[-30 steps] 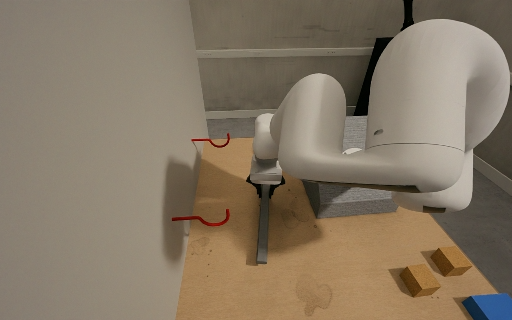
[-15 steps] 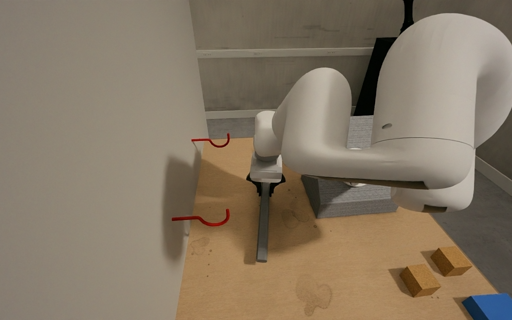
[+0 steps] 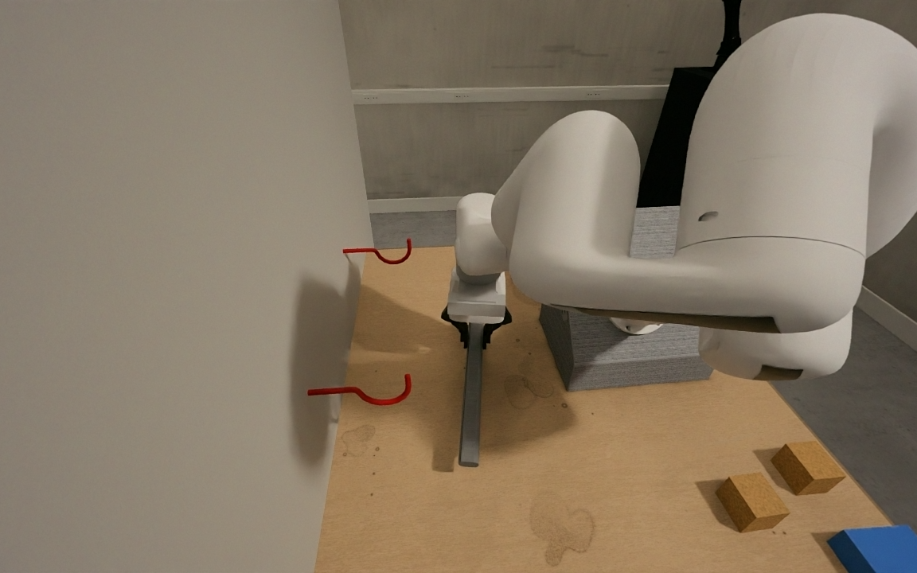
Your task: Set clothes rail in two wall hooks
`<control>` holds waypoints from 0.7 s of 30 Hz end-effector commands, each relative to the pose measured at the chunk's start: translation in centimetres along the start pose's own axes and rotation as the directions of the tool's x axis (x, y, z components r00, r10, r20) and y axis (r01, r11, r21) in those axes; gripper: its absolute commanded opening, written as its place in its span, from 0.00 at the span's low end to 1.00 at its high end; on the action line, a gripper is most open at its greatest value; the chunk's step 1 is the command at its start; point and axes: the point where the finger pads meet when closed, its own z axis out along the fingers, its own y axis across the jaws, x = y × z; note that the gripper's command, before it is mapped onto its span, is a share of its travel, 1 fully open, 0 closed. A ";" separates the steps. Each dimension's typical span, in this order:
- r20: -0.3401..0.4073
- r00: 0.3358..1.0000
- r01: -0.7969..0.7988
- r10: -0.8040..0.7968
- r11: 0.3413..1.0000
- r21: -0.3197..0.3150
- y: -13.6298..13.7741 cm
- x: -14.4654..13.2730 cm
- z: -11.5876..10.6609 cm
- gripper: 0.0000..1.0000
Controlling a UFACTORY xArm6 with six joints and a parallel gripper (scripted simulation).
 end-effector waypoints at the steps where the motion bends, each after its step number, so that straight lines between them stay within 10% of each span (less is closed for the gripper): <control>1: 0.001 1.000 0.001 -0.001 1.000 -0.002 0.1 0.0 -0.4 0.00; 21: 0.001 1.000 0.001 -0.001 1.000 -0.003 0.1 0.0 -1.6 0.00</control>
